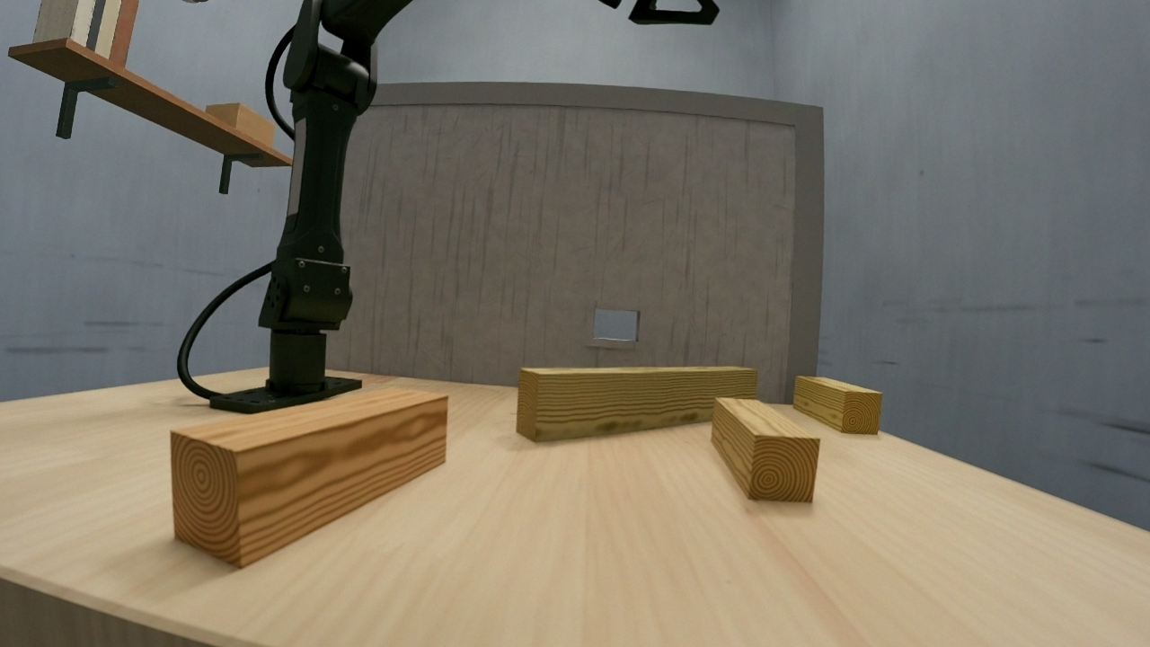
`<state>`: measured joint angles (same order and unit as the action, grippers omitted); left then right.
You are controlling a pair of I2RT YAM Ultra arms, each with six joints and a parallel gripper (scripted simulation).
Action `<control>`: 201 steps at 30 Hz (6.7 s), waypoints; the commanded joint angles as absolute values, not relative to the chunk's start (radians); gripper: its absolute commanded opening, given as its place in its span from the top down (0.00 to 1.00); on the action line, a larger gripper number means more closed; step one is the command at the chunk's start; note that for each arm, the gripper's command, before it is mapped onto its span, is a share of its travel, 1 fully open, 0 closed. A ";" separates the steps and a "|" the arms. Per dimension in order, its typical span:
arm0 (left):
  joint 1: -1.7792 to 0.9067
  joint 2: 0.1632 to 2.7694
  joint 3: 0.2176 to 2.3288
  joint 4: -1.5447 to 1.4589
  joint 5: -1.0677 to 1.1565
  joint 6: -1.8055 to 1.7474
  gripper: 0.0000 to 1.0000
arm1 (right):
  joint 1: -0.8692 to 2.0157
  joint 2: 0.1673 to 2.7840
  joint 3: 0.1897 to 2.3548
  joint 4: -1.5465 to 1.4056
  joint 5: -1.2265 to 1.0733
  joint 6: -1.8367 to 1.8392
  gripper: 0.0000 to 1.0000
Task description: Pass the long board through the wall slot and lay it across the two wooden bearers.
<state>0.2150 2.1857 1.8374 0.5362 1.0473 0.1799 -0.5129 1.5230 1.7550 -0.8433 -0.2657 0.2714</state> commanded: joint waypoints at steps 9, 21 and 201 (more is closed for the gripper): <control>0.215 2.165 1.852 0.532 1.043 0.175 0.00 | -0.513 1.504 1.774 -0.833 -0.269 0.267 0.00; 0.215 2.165 1.852 0.532 1.043 0.174 0.00 | -0.513 1.504 1.773 -0.832 -0.269 0.267 0.48; -0.004 0.998 1.094 -0.026 -0.015 -0.013 0.00 | 0.070 2.121 2.174 -1.514 -0.008 -0.561 1.00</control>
